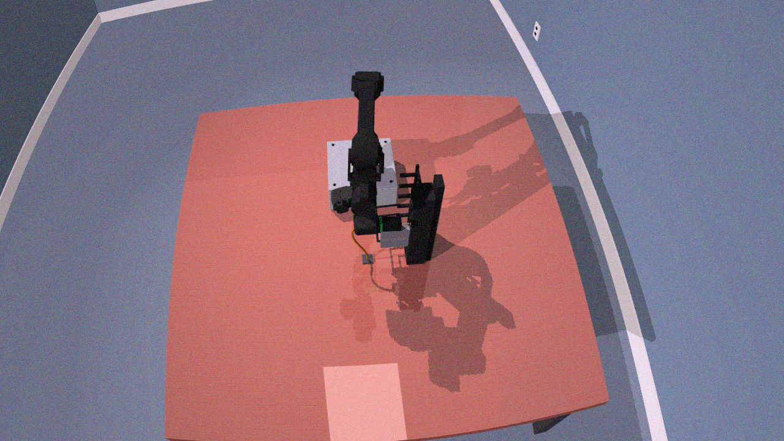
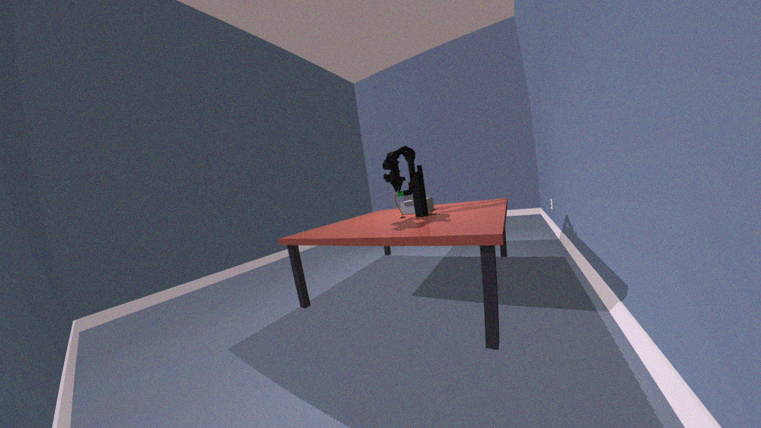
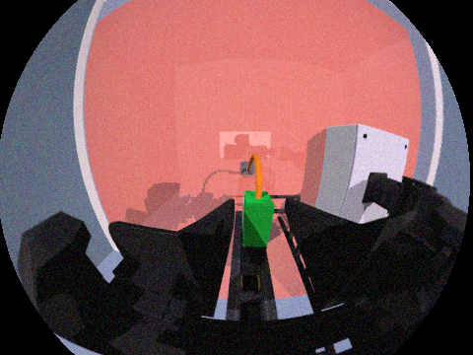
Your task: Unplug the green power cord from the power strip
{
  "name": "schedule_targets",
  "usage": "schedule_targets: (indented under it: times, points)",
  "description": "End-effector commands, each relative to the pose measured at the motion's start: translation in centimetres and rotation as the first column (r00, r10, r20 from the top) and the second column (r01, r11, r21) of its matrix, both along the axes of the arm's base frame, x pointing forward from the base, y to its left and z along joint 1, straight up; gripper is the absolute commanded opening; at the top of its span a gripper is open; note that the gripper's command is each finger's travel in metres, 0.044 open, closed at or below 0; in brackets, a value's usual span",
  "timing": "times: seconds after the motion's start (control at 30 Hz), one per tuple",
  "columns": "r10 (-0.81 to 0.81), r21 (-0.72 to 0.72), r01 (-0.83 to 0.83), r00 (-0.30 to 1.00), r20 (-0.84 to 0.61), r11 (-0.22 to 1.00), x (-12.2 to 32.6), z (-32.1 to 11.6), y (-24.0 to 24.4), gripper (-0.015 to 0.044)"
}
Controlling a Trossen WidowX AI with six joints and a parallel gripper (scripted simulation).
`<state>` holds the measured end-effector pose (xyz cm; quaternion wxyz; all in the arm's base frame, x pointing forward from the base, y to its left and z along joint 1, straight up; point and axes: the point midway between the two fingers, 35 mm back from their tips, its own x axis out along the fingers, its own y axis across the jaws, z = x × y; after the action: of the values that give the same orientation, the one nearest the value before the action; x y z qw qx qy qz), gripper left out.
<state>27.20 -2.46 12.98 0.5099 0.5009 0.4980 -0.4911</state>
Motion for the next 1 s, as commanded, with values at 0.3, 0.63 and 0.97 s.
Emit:
schedule_targets:
  times: [0.3, 0.63, 0.97]
  points:
    - [-0.004, -0.005, 0.004, 1.000, 0.002, 1.000, 0.1, 1.1, -5.2, 0.0440]
    - [-0.004, -0.006, 0.004, 1.000, 0.002, 1.000, 0.1, 1.2, -5.9, 0.0440]
    - [-0.004, -0.006, 0.004, 1.000, 0.002, 1.000, 0.1, 1.2, -5.9, 0.0440]
